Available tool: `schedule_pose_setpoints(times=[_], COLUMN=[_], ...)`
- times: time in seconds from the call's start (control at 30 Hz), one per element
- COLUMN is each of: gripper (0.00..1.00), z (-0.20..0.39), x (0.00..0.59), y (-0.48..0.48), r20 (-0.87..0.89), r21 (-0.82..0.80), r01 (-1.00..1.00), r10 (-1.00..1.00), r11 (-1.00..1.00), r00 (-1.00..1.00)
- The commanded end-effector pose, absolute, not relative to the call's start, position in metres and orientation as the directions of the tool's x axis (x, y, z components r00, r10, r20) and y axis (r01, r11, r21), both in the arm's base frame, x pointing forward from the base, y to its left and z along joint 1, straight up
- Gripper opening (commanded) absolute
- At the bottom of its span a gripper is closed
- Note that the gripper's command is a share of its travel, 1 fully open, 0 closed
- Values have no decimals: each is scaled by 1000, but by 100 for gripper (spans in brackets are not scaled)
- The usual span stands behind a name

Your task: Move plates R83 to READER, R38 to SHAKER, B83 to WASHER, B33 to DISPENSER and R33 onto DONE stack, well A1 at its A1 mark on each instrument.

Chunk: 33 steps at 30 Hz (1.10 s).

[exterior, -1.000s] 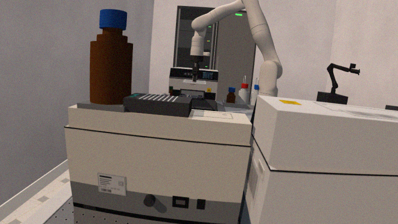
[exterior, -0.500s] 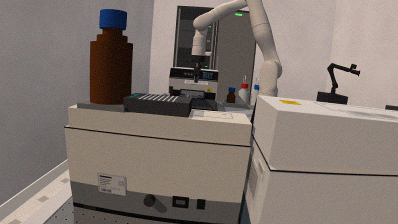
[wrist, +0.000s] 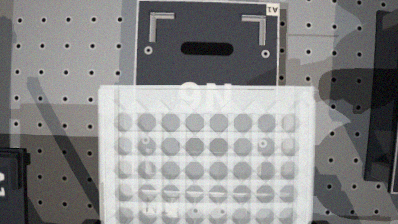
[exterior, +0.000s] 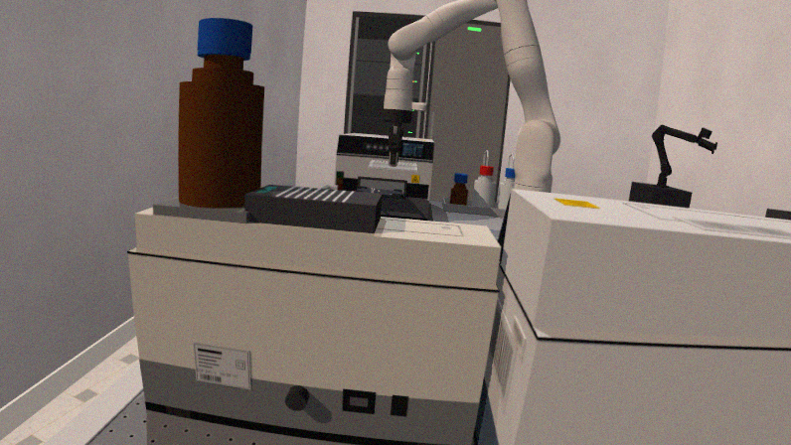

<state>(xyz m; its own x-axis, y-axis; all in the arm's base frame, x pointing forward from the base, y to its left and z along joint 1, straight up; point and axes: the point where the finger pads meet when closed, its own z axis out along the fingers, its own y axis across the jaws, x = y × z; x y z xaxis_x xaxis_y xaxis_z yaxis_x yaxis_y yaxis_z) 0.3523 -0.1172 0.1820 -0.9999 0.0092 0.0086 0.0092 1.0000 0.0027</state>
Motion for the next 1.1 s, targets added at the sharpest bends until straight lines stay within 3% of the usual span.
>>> schedule_pose_setpoints(times=[0.0, 1.07], gripper=[94, 94], z=[184, 184], x=[352, 342], y=[-108, -16], r20=[2, 2], r21=[-1, -4], r01=[8, -1], r10=[8, -1], r11=[1000, 1000], r00=[-1000, -1000])
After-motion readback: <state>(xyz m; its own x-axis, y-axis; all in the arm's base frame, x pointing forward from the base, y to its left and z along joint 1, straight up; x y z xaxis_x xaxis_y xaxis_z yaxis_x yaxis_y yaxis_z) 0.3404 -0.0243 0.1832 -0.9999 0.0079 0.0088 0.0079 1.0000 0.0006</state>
